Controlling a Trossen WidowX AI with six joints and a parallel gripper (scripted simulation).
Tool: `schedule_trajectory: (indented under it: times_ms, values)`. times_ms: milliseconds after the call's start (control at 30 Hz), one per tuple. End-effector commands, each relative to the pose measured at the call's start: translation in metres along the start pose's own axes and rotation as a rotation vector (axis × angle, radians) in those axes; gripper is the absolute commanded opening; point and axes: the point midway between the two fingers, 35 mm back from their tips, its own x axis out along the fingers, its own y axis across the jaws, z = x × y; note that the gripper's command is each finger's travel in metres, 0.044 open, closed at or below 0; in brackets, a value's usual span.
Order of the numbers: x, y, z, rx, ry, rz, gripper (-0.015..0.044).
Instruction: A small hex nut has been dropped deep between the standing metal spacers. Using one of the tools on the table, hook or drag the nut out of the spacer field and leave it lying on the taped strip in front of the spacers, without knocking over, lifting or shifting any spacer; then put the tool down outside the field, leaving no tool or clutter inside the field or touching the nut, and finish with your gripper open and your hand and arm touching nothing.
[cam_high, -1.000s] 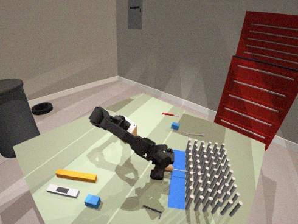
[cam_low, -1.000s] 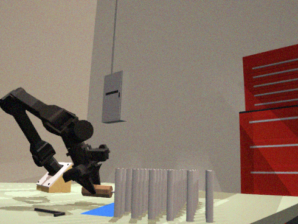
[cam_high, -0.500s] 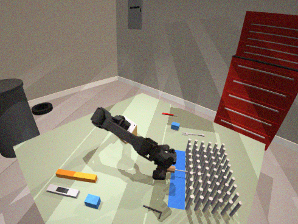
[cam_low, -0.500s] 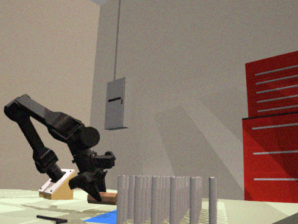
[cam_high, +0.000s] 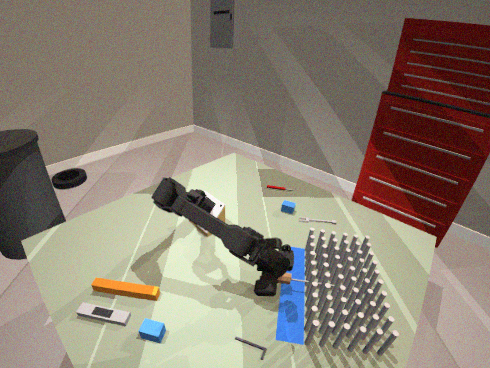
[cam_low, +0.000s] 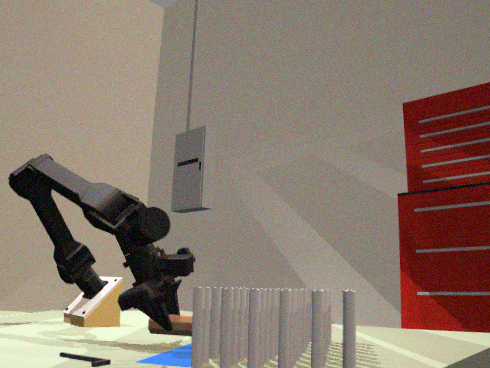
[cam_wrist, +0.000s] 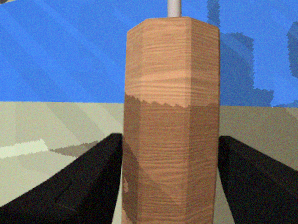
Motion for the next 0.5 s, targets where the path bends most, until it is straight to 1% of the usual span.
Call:
schedule_trajectory:
  times_ms: [0, 467]
  values:
    - [0.0, -0.001, 0.004, 0.002, -0.004, -0.002, 0.0]
    - [0.014, -0.003, -0.002, -0.003, -0.002, -0.001, 0.0]
